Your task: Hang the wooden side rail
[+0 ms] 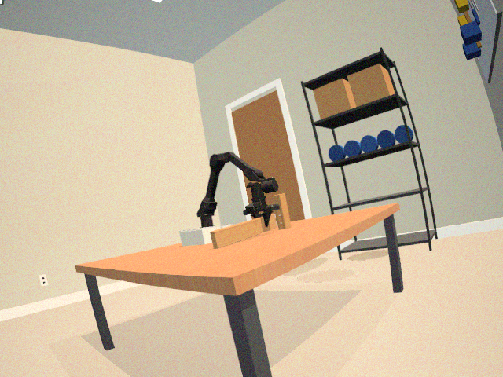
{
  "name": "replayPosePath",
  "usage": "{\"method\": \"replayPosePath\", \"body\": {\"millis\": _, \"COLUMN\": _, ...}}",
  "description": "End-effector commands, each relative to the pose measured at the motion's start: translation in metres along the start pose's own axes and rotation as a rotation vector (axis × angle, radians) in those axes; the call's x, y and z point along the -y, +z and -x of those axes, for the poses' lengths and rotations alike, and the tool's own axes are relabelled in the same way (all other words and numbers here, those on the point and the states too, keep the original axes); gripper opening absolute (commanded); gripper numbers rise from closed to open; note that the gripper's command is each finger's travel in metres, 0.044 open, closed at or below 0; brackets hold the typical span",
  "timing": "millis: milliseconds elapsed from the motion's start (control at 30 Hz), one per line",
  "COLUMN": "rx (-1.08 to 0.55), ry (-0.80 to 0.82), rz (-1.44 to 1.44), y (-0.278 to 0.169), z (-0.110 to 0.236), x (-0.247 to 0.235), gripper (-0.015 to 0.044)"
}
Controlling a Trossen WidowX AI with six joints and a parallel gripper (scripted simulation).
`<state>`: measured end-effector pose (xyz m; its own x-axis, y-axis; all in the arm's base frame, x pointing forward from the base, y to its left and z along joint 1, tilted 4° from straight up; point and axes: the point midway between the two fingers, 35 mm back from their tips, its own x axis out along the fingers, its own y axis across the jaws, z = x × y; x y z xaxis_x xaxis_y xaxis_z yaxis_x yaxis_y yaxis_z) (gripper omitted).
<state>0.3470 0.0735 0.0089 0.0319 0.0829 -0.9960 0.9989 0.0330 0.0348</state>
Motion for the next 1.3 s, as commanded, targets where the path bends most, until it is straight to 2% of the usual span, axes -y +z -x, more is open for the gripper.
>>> {"method": "replayPosePath", "body": {"millis": 0, "rx": 0.001, "ry": 0.011, "rz": 0.003, "y": -0.0002, "z": 0.0053, "x": -0.0015, "gripper": 0.0000}}
{"method": "replayPosePath", "body": {"millis": 1267, "rx": 0.001, "ry": 0.011, "rz": 0.003, "y": -0.0002, "z": 0.0117, "x": -0.0015, "gripper": 0.0000}}
